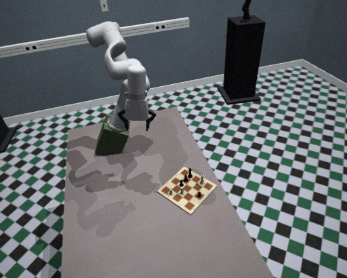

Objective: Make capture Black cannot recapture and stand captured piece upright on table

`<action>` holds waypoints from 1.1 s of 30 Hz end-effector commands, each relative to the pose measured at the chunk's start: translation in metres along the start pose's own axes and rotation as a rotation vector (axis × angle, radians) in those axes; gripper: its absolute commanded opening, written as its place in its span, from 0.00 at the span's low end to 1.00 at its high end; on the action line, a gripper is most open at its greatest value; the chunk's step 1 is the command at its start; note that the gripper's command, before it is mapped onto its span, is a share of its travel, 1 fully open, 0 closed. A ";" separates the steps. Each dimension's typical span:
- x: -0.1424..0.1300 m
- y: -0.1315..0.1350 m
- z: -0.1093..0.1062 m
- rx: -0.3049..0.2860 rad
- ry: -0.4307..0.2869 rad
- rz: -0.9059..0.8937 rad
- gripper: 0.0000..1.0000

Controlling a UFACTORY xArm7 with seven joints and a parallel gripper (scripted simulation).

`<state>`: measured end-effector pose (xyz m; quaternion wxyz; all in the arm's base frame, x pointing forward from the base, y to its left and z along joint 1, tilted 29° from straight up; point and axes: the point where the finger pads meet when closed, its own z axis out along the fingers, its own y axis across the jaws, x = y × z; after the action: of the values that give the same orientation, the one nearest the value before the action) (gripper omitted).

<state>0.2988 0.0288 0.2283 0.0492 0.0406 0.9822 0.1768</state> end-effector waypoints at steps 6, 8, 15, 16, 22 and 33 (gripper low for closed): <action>-0.031 0.033 -0.002 0.175 0.034 -0.281 1.00; -0.039 0.049 0.000 0.227 0.044 -0.378 1.00; -0.051 0.093 0.007 0.335 0.068 -0.604 1.00; -0.054 0.121 0.013 0.390 0.083 -0.730 1.00; -0.049 0.184 0.032 0.489 0.113 -0.986 1.00; -0.010 0.281 0.075 0.625 0.170 -1.403 1.00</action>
<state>0.3428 0.2628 0.2630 0.0700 -0.5234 0.8368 -0.1444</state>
